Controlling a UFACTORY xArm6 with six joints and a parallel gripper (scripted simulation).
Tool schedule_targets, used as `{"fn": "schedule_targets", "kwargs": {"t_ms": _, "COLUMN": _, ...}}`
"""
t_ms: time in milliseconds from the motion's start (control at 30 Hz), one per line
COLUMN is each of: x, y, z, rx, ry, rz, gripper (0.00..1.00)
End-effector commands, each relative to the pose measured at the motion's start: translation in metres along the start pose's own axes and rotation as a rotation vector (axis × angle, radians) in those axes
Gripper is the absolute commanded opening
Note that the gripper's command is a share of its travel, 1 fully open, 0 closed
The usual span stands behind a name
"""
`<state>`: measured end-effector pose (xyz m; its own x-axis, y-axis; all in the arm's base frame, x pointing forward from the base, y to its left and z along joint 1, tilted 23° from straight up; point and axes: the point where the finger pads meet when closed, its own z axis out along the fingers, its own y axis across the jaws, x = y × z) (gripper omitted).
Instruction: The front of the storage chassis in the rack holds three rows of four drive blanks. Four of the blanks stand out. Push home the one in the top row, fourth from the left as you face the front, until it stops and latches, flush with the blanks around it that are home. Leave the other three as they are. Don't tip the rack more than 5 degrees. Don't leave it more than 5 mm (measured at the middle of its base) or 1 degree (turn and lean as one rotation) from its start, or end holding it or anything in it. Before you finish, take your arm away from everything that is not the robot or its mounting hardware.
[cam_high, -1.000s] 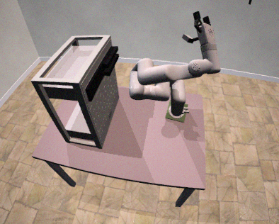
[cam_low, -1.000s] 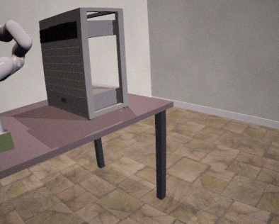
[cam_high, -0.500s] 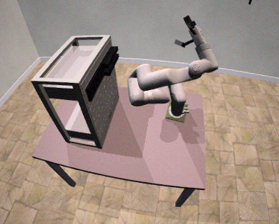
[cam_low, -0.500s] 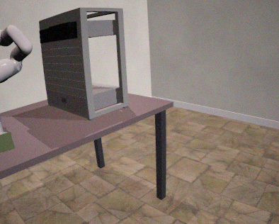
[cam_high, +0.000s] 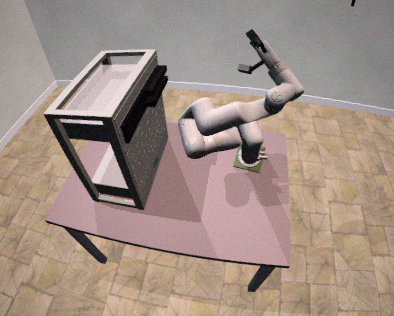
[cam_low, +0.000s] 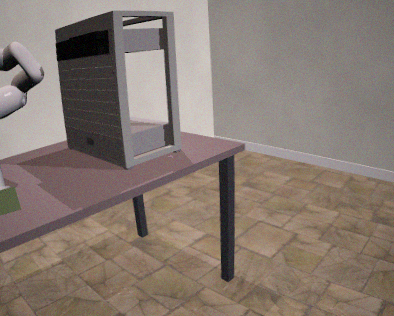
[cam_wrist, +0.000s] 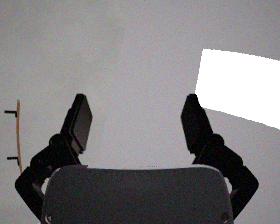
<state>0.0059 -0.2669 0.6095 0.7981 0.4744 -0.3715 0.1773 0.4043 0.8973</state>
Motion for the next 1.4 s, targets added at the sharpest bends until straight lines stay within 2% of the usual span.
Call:
{"fn": "schedule_targets", "kwargs": {"t_ms": 0, "x": 0.021, "y": -0.012, "z": 0.008, "rx": -0.006, "ry": 0.071, "rz": 0.077, "gripper": 1.00}}
{"fn": "schedule_targets", "kwargs": {"t_ms": 400, "x": 0.090, "y": -0.040, "z": 0.018, "rx": 0.003, "ry": 0.291, "rz": 0.306, "gripper": 1.00}}
{"fn": "schedule_targets", "kwargs": {"t_ms": 567, "x": 0.101, "y": -0.044, "z": 0.018, "rx": 0.007, "ry": 0.329, "rz": 0.343, "gripper": 1.00}}
{"fn": "schedule_targets", "kwargs": {"t_ms": 1067, "x": 0.177, "y": -0.065, "z": 0.012, "rx": 0.052, "ry": 0.572, "rz": 0.577, "gripper": 1.00}}
{"fn": "schedule_targets", "kwargs": {"t_ms": 1133, "x": 0.177, "y": -0.065, "z": 0.012, "rx": 0.052, "ry": 0.572, "rz": 0.577, "gripper": 1.00}}
{"fn": "schedule_targets", "kwargs": {"t_ms": 1367, "x": 0.205, "y": -0.071, "z": 0.005, "rx": 0.077, "ry": 0.663, "rz": 0.659, "gripper": 1.00}}
